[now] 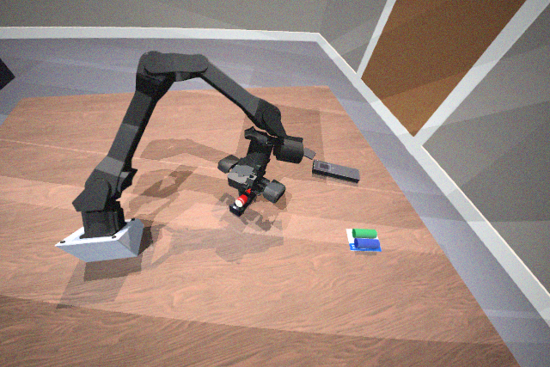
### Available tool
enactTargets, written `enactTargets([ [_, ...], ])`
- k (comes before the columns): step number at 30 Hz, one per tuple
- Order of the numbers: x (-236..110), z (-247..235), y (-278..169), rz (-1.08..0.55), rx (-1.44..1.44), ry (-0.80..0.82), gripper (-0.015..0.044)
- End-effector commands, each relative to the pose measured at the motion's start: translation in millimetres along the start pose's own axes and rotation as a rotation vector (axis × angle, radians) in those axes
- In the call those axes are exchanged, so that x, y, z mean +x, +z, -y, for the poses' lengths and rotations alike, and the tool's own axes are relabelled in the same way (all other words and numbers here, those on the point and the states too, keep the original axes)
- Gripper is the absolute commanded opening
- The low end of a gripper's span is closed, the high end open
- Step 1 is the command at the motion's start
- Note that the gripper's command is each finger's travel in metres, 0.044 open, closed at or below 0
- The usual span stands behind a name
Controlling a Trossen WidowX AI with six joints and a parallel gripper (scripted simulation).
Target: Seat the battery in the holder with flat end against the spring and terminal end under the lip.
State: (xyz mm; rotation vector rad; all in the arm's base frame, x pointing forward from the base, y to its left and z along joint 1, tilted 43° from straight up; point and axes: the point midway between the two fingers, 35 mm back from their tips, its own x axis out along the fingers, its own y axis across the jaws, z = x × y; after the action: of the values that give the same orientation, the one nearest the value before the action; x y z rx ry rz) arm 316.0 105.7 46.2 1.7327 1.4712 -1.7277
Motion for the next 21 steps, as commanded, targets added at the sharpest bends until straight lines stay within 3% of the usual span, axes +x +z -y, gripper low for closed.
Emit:
enactTargets([
  [1,2.2,-0.7,-5.5,-0.049,-0.014,0.001,0.0082],
  [21,5.6,-0.7,-2.2,-0.176,-0.011,0.002,0.0082],
])
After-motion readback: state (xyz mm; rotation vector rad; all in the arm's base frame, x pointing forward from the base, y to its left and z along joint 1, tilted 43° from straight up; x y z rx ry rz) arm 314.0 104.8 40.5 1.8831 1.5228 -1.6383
